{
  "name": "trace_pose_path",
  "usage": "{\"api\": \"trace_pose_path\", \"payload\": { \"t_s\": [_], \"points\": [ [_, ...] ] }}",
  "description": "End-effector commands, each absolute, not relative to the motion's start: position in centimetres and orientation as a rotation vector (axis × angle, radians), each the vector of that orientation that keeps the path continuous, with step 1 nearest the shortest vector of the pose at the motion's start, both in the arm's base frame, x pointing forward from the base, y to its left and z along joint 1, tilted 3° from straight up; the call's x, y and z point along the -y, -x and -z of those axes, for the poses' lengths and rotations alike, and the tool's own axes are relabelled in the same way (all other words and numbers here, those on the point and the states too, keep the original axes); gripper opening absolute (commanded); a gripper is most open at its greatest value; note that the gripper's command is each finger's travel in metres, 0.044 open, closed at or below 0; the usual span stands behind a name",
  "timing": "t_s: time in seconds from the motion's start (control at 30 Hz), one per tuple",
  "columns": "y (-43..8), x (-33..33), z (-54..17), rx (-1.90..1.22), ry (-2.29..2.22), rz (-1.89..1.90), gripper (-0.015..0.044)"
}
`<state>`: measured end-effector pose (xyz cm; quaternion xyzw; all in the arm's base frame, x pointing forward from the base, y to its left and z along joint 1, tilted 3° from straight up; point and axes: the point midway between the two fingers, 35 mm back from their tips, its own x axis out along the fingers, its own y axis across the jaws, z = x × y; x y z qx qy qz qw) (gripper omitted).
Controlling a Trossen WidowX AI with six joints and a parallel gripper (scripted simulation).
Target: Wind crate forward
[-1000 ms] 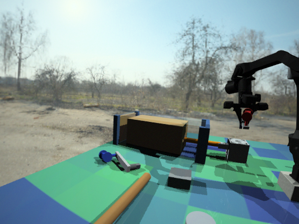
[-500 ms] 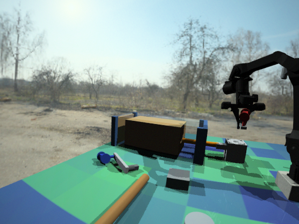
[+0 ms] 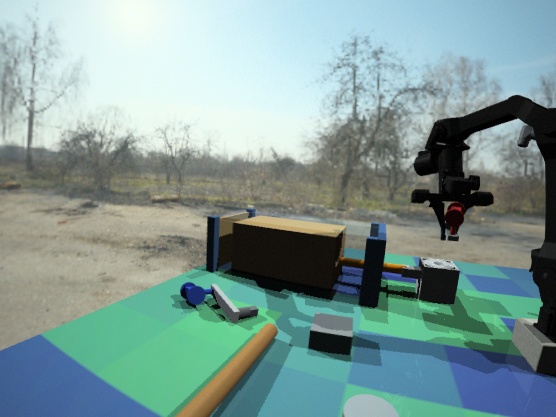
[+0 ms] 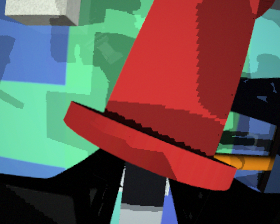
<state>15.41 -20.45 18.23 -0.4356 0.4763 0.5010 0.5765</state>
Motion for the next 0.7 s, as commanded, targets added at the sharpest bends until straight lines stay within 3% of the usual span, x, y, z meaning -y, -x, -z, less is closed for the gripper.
{"api": "trace_pose_path", "payload": {
  "t_s": [0.0,0.67],
  "points": [
    [-15.45,20.39,-18.41,-1.110,1.024,-1.171,0.0000],
    [-15.45,20.39,-18.41,-1.110,1.024,-1.171,0.0000]
  ]
}}
